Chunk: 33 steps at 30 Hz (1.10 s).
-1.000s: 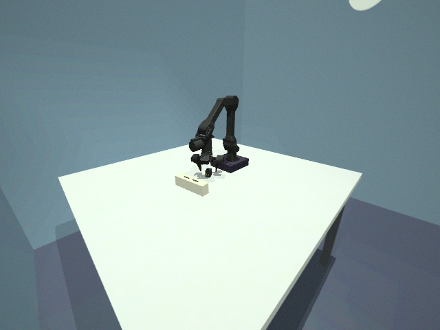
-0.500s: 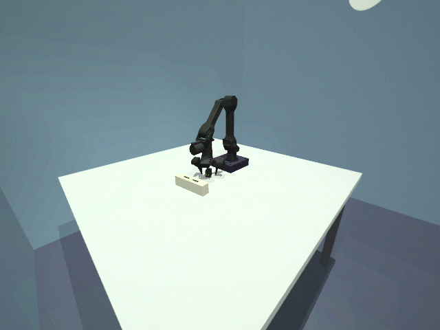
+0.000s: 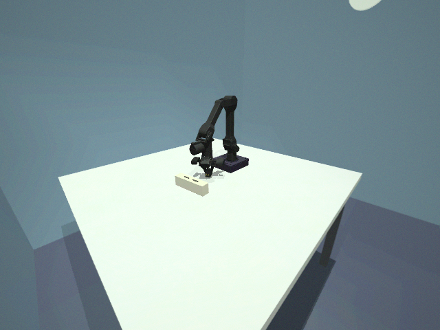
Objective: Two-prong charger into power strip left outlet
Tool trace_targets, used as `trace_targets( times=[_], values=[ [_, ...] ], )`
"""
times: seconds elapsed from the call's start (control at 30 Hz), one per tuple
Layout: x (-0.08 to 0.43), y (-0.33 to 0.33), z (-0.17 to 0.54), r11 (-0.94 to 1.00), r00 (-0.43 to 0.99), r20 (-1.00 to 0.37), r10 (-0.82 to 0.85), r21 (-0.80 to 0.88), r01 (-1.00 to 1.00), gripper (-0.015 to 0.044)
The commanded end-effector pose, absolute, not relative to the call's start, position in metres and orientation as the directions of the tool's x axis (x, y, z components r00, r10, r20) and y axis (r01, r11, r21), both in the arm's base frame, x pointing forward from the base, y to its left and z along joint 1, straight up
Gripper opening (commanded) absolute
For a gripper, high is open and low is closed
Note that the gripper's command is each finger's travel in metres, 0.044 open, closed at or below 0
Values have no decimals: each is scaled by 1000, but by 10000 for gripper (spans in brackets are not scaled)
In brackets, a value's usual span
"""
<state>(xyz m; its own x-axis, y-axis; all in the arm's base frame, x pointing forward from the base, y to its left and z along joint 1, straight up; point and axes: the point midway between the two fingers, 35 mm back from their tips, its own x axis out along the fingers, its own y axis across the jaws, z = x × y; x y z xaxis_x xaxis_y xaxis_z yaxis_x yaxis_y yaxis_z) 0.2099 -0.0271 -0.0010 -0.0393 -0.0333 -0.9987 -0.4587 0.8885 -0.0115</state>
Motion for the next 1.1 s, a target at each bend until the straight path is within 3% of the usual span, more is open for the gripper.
trace_targets(
  times=[0.0,0.07,0.5,1.07],
  values=[
    [210,-27,0,889,-38,-999,-33,-12,-459,39],
    [211,-27,4,888,-38,-999,-33,-12,-459,0],
    [203,-27,54,887,-42,-998,-38,-14,-461,0],
    [219,-13,46,938,-40,-999,-27,-12,-347,0]
  ],
)
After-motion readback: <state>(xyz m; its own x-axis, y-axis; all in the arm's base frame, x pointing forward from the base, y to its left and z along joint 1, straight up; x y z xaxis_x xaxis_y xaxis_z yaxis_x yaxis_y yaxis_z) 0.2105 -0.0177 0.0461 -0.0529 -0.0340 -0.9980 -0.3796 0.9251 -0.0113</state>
